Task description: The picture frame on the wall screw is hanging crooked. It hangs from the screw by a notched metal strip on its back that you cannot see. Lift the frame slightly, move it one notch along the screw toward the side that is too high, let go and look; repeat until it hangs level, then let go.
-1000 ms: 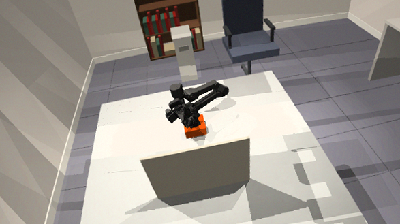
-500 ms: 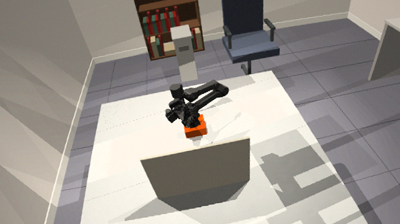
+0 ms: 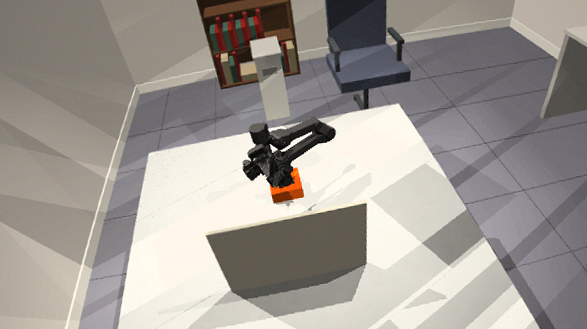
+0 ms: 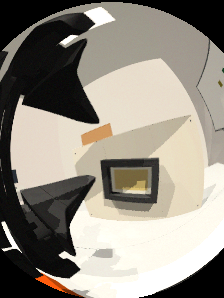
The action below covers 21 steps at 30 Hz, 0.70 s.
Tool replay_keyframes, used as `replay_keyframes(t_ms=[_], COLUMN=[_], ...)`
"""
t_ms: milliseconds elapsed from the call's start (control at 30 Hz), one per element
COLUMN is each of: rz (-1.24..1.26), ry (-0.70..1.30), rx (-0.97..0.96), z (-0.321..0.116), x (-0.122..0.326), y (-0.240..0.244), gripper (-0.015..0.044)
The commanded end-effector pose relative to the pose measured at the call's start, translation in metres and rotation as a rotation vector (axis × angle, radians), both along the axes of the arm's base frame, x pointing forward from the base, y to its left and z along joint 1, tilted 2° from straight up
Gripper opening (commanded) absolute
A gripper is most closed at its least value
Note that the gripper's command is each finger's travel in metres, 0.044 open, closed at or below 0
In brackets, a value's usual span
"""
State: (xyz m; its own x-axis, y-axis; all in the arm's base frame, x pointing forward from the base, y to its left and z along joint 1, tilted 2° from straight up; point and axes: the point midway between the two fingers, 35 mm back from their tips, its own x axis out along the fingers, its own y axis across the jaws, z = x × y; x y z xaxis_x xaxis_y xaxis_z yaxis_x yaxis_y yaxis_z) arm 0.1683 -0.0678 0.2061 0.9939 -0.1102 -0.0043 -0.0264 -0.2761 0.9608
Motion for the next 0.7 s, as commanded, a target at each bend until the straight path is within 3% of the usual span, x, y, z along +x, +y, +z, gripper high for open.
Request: replay_keyframes(t_ms=[0,667], rz=[0.005,-0.013], ry=[-0.001,0.004], rx=[-0.006,-0.029], z=[0.0,-0.005], x=[0.0,0.013], y=[0.001,-0.007], gripper=[0.026,0.026])
